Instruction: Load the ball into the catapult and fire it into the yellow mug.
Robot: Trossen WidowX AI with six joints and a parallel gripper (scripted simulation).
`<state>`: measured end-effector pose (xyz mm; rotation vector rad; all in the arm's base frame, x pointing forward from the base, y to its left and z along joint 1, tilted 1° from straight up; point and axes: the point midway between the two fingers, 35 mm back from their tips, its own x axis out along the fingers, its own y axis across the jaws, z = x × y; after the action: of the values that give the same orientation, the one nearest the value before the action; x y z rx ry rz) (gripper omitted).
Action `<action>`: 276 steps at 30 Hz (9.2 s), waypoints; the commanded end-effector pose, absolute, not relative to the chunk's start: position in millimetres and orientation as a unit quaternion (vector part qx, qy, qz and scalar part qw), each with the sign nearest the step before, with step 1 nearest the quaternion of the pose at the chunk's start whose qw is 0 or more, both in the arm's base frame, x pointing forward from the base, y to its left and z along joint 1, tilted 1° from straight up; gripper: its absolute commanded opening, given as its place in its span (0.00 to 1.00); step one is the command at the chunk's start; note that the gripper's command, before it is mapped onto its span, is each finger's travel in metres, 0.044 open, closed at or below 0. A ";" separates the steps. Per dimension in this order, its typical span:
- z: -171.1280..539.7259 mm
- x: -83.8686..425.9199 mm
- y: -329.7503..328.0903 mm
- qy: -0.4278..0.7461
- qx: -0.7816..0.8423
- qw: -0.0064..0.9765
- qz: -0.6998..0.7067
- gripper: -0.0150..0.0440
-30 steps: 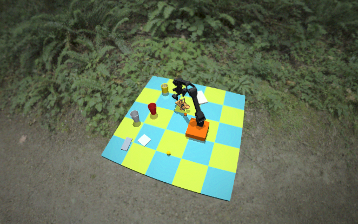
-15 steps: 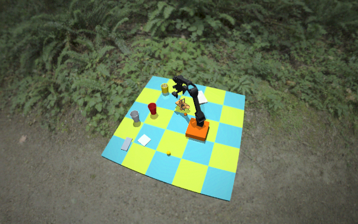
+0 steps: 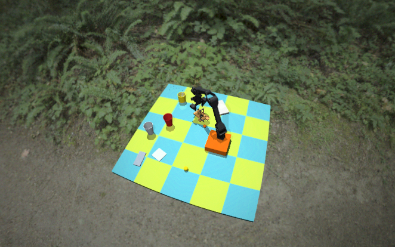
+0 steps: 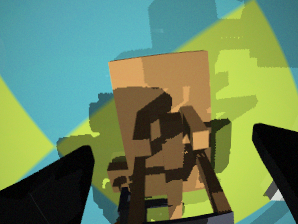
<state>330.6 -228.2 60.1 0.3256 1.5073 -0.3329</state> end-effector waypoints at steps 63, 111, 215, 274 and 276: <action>55.7 332.5 -228.6 0.679 0.146 0.704 -0.149 0.25; 12.9 333.4 -228.9 0.681 0.148 0.702 -0.148 0.88; 11.7 207.3 -94.0 0.469 -0.531 0.479 0.519 0.76; 103.7 206.6 -101.0 0.469 -0.531 0.479 0.518 0.25; 104.8 206.3 -100.9 0.469 -0.531 0.479 0.518 0.25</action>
<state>210.0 -101.8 94.0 -1.2973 1.1427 1.2583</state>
